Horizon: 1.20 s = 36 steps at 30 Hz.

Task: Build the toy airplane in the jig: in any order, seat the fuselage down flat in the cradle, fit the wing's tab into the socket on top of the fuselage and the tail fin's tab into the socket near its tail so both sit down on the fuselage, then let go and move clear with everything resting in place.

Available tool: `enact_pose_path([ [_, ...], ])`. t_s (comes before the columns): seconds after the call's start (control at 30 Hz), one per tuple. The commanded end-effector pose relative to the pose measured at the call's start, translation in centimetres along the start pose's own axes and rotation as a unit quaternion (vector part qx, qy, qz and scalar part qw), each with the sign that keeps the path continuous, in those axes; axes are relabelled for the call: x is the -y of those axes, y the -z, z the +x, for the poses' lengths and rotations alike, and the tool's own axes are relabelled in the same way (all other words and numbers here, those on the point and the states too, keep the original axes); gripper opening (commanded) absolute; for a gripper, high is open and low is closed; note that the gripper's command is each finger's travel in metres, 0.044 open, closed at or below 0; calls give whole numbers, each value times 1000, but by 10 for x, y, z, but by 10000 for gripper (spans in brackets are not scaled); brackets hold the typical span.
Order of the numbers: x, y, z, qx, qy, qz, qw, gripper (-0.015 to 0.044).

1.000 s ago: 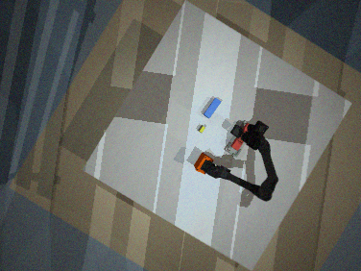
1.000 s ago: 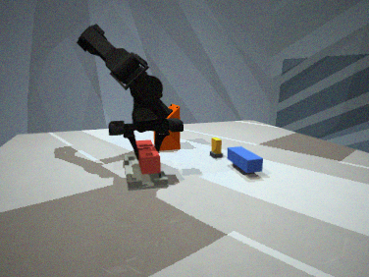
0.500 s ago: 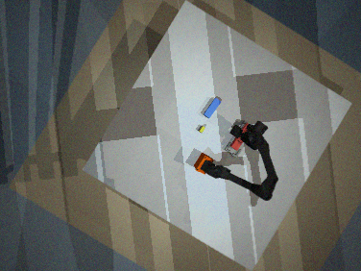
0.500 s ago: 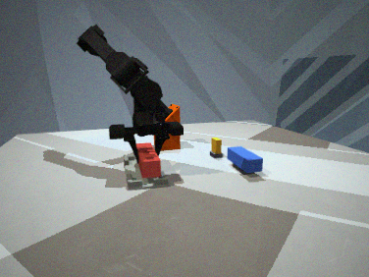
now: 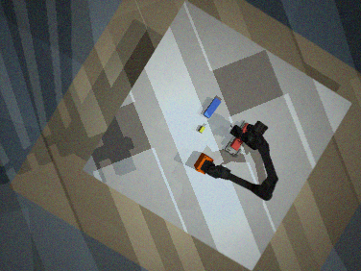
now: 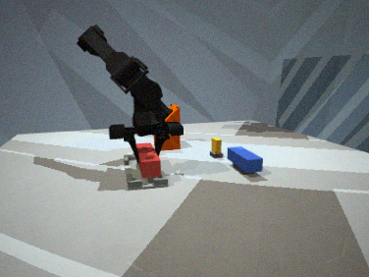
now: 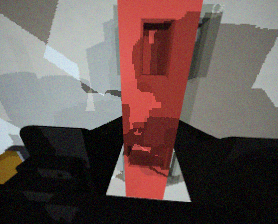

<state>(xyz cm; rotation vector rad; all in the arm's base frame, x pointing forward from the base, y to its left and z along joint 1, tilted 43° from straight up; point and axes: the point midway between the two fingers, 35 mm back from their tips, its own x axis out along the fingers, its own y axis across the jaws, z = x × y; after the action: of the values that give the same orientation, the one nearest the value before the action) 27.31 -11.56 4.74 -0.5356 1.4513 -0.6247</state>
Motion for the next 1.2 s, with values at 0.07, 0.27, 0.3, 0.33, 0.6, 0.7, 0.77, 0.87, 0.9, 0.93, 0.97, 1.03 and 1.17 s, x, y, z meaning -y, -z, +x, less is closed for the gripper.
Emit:
enact_pose_path([
  [0.07,0,0,0,0,0,0,1000,347],
  [0.27,0,0,0,0,0,0,1000,440],
  [0.3,0,0,0,0,0,0,1000,440],
  [0.33,0,0,0,0,0,0,1000,440],
  [0.6,-3,-6,-43,1,-5,0,1000,440],
  [0.7,-2,-3,-94,0,-3,-3,1000,440],
  [0.77,-1,0,-106,-1,-1,-3,1000,440],
  [0.87,-6,-4,-106,-1,-1,-3,1000,440],
  [0.9,-6,-4,-106,-1,-1,-3,1000,440],
  [0.93,-6,-4,-106,-1,-1,-3,1000,440],
  [0.97,-6,-4,-106,-1,-1,-3,1000,440],
  [1.03,-6,-4,-106,-1,-1,-3,1000,440],
  [1.17,-14,-10,-102,0,-3,3,1000,440],
])
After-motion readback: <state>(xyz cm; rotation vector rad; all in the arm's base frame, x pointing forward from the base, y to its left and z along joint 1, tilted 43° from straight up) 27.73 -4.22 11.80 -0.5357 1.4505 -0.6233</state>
